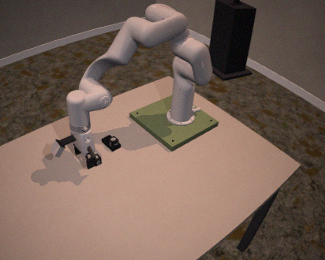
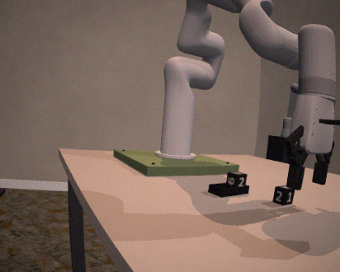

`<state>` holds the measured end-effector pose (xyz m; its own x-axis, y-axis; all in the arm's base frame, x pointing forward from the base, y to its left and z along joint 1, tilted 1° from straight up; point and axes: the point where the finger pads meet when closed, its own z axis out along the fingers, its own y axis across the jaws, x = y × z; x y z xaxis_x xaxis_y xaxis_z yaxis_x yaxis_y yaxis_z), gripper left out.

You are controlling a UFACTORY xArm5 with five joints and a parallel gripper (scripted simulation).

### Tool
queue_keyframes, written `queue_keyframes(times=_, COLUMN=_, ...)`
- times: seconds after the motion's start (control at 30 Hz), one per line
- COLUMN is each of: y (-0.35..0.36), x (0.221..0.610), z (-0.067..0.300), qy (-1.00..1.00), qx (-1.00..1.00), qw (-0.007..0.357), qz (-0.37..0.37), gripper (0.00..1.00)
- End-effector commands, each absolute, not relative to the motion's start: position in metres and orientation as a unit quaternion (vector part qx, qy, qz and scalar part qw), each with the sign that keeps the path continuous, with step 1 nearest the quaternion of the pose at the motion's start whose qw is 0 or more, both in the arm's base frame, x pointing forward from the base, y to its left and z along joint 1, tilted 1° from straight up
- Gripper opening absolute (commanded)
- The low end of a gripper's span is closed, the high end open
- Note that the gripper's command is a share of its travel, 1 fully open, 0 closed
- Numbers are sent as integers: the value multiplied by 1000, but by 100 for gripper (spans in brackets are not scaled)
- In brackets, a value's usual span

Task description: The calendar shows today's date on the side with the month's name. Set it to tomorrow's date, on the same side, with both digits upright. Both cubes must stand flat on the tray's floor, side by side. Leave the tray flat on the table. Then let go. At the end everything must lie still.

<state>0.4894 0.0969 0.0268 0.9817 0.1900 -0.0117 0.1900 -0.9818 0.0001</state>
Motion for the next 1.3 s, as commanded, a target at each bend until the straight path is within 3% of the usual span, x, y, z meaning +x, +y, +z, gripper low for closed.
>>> queue_keyframes(times=0.0, y=97, x=491, z=18, qy=95, qx=995, qw=0, qz=-3, gripper=100)
queue_keyframes(times=1.27, y=97, x=491, z=13, qy=95, qx=995, qw=0, qz=-3, gripper=100)
